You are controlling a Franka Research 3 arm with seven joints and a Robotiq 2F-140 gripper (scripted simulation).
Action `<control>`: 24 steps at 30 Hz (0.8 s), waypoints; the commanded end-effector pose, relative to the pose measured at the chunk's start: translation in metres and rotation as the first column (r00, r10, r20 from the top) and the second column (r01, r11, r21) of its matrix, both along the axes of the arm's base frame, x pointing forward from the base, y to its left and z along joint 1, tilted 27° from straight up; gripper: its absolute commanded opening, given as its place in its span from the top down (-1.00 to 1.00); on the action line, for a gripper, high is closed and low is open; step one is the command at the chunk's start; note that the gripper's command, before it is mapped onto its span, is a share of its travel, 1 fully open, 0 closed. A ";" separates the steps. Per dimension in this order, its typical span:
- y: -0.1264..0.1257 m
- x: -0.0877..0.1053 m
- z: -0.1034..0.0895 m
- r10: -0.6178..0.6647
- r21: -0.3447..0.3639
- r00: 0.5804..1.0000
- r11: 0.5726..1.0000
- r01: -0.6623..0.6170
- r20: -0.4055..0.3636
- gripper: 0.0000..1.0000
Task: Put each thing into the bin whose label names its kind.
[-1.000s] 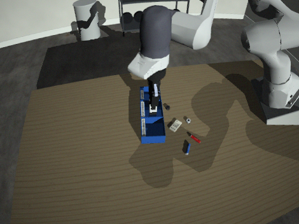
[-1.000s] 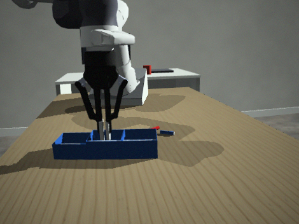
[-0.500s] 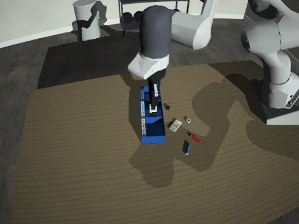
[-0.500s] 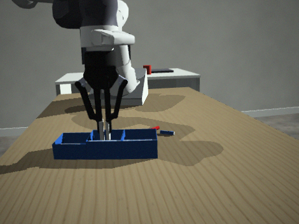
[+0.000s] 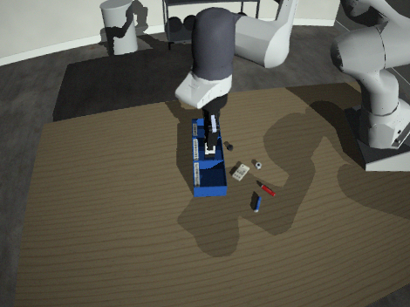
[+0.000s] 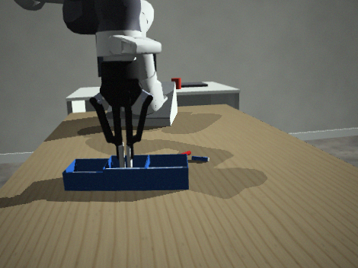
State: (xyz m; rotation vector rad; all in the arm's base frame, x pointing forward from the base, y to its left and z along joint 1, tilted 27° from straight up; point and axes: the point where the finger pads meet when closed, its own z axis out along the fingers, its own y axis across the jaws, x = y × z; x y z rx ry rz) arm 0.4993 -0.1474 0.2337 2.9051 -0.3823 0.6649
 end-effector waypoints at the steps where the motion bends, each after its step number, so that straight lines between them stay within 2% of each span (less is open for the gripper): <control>1: 0.000 0.002 0.001 -0.002 0.002 1.000 1.000 0.002 0.005 0.89; 20: 0.000 0.002 0.001 -0.002 0.002 1.000 1.000 0.002 0.005 0.89; 24: 0.001 0.000 0.006 -0.002 0.002 1.000 1.000 0.002 0.005 0.89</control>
